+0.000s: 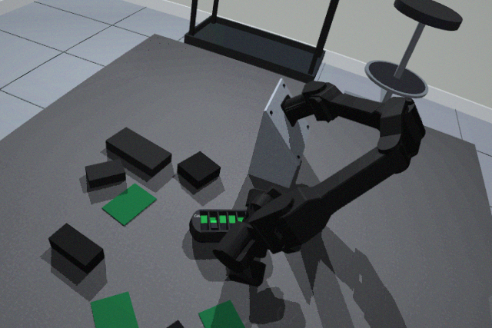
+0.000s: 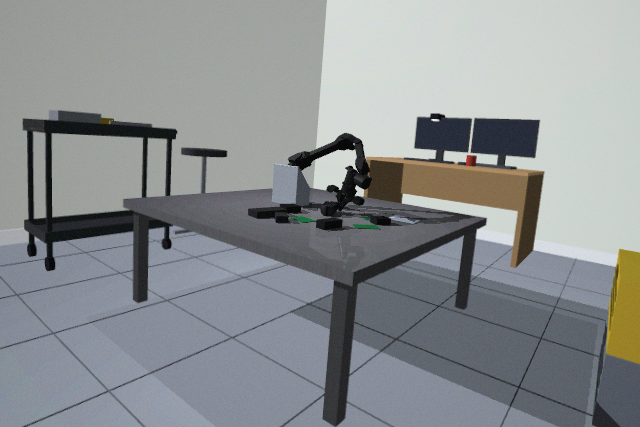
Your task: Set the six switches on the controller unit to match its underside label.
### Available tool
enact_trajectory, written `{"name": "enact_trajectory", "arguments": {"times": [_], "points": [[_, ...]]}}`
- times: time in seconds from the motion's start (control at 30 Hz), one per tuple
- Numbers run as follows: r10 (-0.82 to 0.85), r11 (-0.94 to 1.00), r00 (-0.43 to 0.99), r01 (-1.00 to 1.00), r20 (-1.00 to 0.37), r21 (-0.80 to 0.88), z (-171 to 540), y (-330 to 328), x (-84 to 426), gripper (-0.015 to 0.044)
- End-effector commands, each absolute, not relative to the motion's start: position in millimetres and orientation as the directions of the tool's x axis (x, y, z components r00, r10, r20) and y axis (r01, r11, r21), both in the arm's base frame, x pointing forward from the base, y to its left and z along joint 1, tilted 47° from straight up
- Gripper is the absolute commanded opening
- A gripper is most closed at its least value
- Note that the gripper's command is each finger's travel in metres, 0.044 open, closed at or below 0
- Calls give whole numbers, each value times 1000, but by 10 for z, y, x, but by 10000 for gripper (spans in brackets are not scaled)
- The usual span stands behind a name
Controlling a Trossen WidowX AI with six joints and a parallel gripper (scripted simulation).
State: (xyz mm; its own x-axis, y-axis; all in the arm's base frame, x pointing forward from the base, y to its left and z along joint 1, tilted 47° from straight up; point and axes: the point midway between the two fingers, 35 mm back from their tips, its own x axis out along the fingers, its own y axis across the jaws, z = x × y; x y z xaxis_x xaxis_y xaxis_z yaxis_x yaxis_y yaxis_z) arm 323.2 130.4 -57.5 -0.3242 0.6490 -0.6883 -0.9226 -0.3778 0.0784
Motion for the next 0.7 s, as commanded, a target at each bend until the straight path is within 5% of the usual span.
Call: {"name": "enact_trajectory", "arguments": {"times": [0.0, 0.67], "points": [[642, -384, -340, -918, -687, 96, -620, 1286, 3121, 0], [640, -387, -337, -918, -690, 89, -177, 1013, 3762, 0]]}}
